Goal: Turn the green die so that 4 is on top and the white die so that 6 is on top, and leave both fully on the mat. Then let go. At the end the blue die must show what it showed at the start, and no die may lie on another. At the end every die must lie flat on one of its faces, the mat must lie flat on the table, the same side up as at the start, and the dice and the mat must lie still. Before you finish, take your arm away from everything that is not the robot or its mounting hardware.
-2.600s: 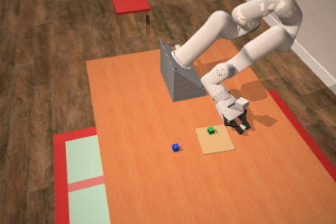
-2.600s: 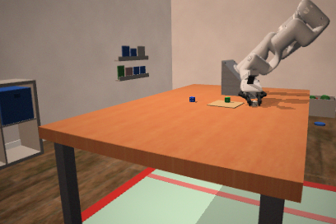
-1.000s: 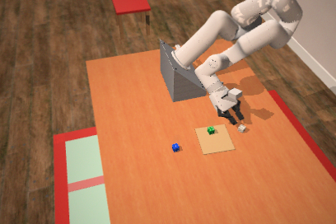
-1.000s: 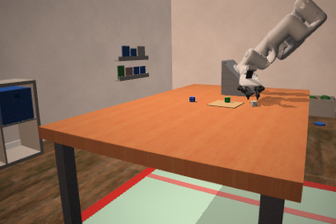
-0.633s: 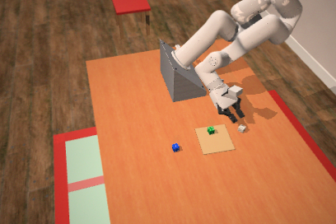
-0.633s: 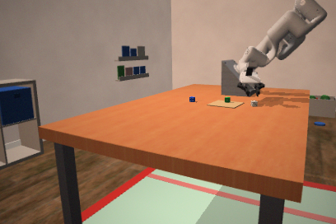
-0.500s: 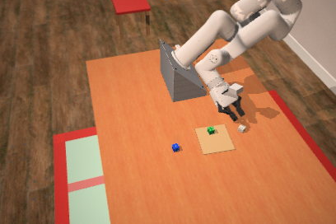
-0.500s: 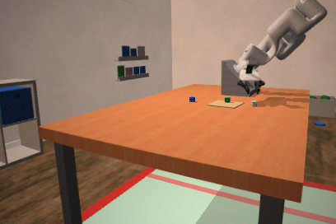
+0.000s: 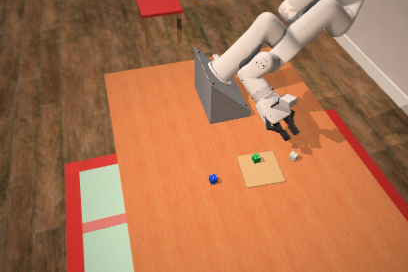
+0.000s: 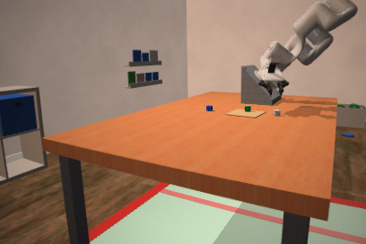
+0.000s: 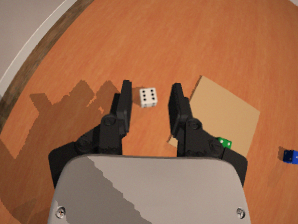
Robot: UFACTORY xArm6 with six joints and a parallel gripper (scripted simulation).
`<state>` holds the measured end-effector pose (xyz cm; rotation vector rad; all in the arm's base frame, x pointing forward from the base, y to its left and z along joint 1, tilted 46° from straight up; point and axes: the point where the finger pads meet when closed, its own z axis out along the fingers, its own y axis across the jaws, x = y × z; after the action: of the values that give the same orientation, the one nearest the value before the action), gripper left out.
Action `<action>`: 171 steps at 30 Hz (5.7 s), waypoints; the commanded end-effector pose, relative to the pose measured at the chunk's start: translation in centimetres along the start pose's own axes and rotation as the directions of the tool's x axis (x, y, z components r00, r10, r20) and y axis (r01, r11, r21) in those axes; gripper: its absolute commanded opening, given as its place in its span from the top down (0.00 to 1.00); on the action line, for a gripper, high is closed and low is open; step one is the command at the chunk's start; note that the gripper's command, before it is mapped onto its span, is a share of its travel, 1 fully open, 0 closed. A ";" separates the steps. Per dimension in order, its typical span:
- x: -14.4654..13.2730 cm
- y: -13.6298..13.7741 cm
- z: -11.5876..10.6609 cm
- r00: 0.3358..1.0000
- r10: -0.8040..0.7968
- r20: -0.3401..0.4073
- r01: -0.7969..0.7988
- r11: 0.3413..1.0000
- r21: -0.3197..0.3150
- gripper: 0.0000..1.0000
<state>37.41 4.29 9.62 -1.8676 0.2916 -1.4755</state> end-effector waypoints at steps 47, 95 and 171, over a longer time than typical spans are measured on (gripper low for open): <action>5.2 -0.1 3.2 0.534 -0.003 0.846 -0.002 1.000 0.004 0.58; 4.1 -0.1 3.6 0.362 -0.643 0.675 0.303 0.766 0.567 0.00; 1.7 -0.1 3.8 -0.082 -0.985 -0.153 0.463 -0.174 0.869 0.58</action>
<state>41.33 4.97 10.64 -1.4977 -2.1864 -1.0312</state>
